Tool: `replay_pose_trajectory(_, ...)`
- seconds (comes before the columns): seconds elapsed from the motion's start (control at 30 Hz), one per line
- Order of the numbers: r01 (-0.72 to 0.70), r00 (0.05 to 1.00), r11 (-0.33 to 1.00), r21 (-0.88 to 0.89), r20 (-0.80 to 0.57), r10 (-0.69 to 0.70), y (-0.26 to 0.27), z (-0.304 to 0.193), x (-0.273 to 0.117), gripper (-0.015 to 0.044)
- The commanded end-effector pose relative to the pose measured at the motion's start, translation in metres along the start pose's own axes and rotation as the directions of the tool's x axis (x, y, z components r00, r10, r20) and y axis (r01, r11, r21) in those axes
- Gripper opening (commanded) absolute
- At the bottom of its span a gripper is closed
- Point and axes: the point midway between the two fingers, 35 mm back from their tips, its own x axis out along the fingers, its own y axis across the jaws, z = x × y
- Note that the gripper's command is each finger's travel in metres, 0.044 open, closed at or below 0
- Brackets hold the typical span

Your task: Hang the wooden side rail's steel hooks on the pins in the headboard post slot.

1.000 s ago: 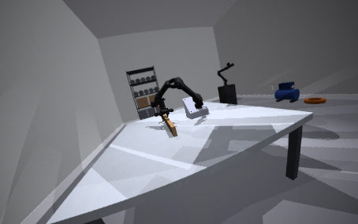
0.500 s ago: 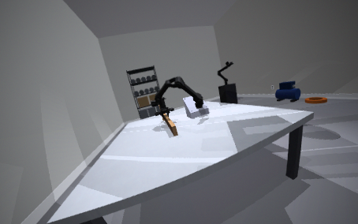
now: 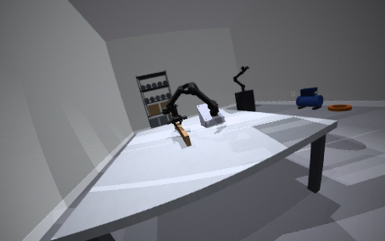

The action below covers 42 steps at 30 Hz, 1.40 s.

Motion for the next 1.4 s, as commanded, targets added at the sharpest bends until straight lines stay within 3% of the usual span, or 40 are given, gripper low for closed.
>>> replay_pose_trajectory(0.0, 0.018, 1.000, 1.000, -0.002, -0.005, -0.018, -0.0016, -0.0020, -0.0078, 0.0000)
replay_pose_trajectory(1.37, 0.018, 1.000, 1.000, -0.002, -0.005, -0.018, -0.0029, -0.0034, -0.0112, 0.0000)
